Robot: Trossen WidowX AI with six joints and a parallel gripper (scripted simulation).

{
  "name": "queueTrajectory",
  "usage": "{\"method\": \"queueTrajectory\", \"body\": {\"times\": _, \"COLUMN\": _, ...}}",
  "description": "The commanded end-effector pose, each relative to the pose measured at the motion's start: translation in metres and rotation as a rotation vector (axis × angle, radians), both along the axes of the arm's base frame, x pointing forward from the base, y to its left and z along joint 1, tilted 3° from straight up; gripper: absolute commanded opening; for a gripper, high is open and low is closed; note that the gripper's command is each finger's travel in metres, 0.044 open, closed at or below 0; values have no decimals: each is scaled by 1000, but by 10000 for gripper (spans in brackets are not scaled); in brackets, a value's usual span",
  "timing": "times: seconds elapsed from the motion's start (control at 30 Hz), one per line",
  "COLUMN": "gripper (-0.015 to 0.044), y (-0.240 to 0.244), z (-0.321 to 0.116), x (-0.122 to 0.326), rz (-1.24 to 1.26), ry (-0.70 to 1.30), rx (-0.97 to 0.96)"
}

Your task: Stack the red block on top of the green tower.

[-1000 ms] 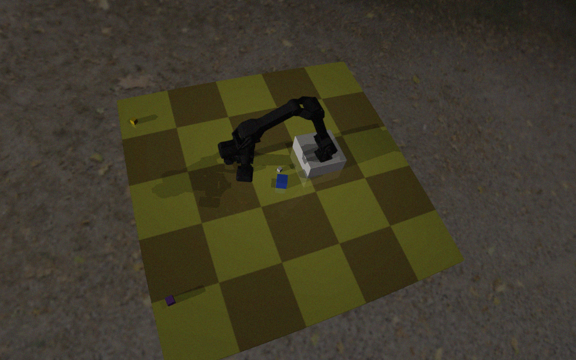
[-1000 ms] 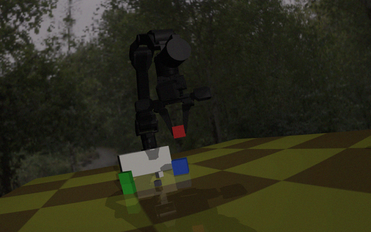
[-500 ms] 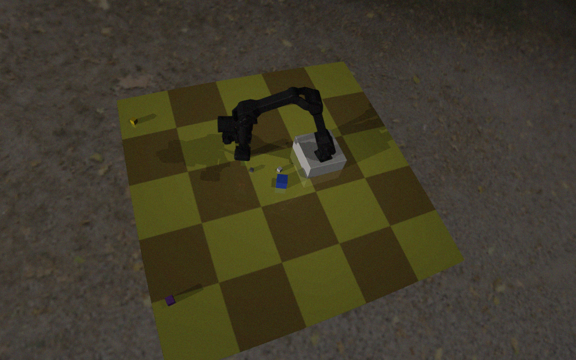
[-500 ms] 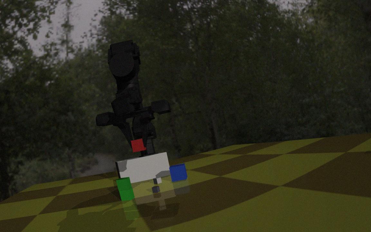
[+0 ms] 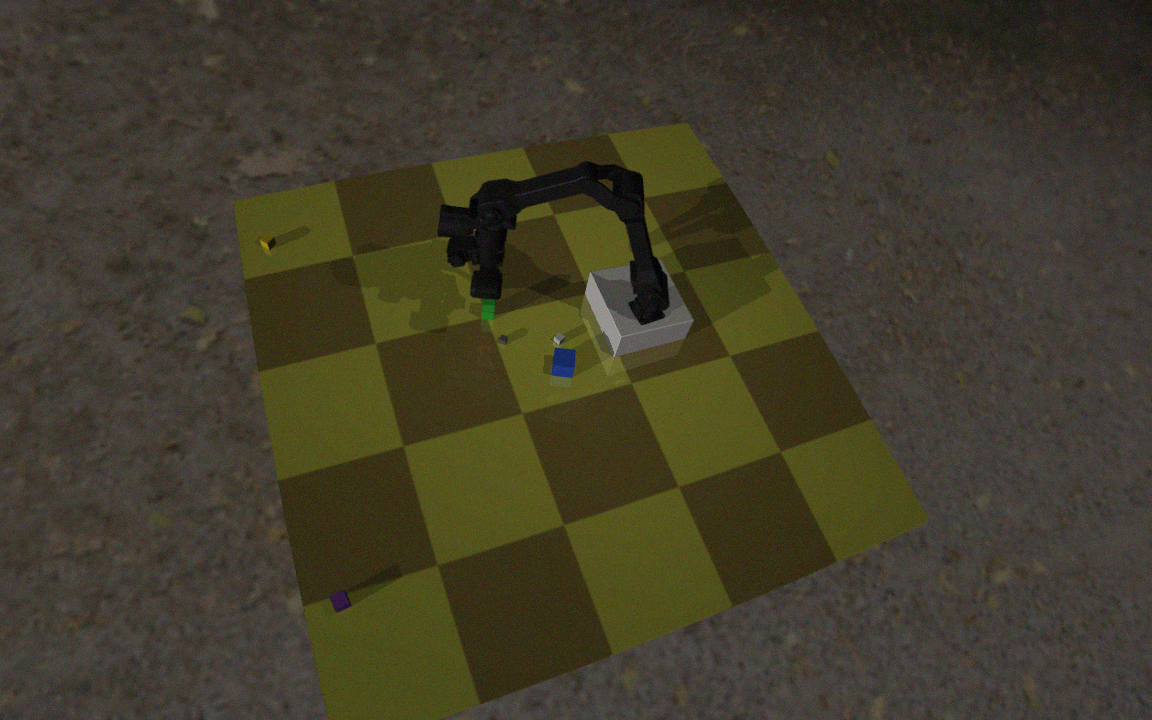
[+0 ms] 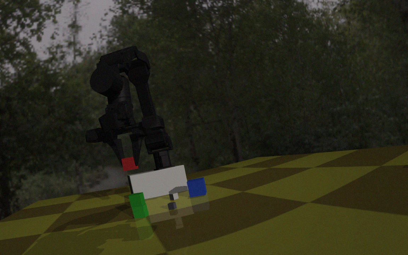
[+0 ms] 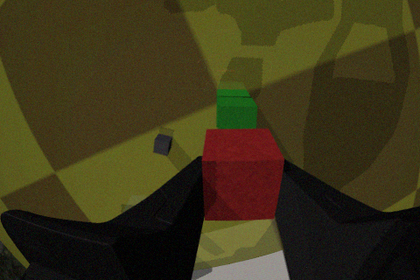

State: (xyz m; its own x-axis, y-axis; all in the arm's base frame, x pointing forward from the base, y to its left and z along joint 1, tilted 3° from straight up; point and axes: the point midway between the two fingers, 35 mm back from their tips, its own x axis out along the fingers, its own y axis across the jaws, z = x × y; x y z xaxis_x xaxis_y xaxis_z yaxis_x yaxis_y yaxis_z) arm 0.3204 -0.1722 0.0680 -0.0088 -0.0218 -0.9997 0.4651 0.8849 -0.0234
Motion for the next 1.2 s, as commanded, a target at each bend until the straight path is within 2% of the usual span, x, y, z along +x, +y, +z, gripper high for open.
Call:
{"method": "queueTrajectory", "body": {"times": 0.0, "gripper": 0, "y": -1, "z": -19, "x": -3, "rz": 6, "ry": 12, "rx": 1}}
{"method": "queueTrajectory", "body": {"times": 0.33, "gripper": 0, "y": -3, "z": -30, "x": -8, "rz": 6, "ry": 12, "rx": 1}}
{"method": "queueTrajectory", "body": {"times": 0.57, "gripper": 0, "y": -3, "z": -57, "x": -8, "rz": 6, "ry": 12, "rx": 1}}
{"method": "queueTrajectory", "body": {"times": 1.17, "gripper": 0, "y": -3, "z": -57, "x": -8, "rz": 6, "ry": 12, "rx": 1}}
